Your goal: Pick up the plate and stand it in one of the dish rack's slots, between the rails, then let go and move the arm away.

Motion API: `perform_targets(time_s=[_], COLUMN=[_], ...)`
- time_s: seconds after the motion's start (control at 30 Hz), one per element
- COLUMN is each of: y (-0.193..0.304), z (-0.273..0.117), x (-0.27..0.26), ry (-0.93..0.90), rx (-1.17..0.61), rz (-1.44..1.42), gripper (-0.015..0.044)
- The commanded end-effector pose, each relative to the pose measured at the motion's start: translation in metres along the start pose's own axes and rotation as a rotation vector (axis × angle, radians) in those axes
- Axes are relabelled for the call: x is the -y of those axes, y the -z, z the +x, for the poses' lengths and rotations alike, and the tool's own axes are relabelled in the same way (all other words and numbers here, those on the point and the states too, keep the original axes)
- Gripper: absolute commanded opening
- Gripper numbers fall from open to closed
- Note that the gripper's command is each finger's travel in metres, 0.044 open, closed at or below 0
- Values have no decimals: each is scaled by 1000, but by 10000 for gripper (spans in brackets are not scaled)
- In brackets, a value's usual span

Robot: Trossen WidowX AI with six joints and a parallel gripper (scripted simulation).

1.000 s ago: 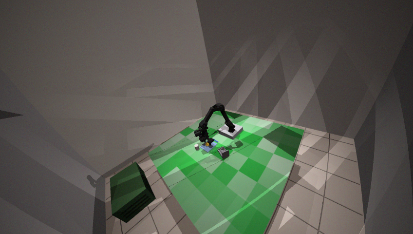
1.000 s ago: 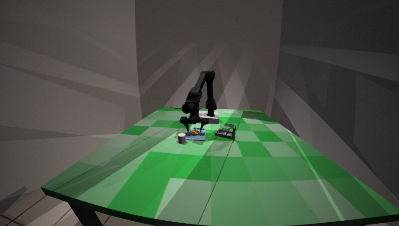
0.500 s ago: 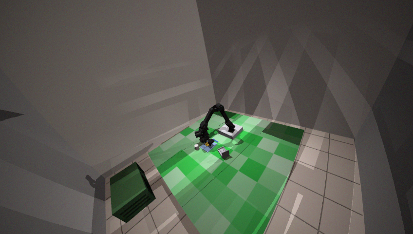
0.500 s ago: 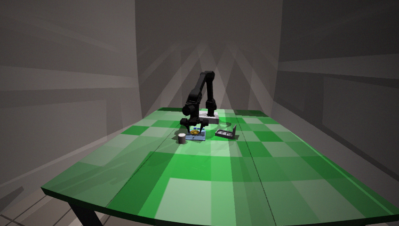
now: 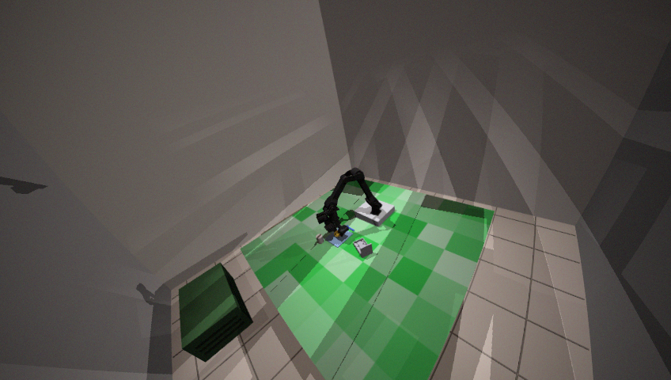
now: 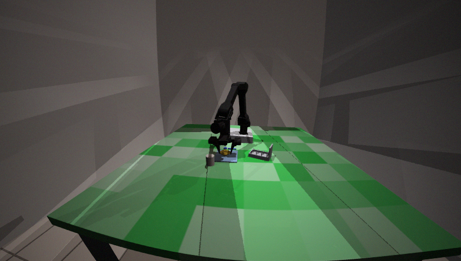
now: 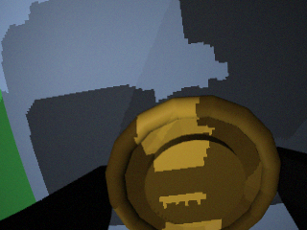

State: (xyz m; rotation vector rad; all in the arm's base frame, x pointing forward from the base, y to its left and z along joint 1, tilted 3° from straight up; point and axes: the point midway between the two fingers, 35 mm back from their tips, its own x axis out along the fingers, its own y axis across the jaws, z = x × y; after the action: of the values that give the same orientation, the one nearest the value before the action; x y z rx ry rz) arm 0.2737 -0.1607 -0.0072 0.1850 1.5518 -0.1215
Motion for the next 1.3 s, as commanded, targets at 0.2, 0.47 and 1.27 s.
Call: perform_targets(time_s=[0.2, 0.47, 1.27], y=[-12, -15, -12], z=[-44, -83, -171], x=[5, 6, 4], ry=[5, 5, 6], rx=[12, 13, 12], rz=[2, 2, 2], gripper=[0, 0, 0])
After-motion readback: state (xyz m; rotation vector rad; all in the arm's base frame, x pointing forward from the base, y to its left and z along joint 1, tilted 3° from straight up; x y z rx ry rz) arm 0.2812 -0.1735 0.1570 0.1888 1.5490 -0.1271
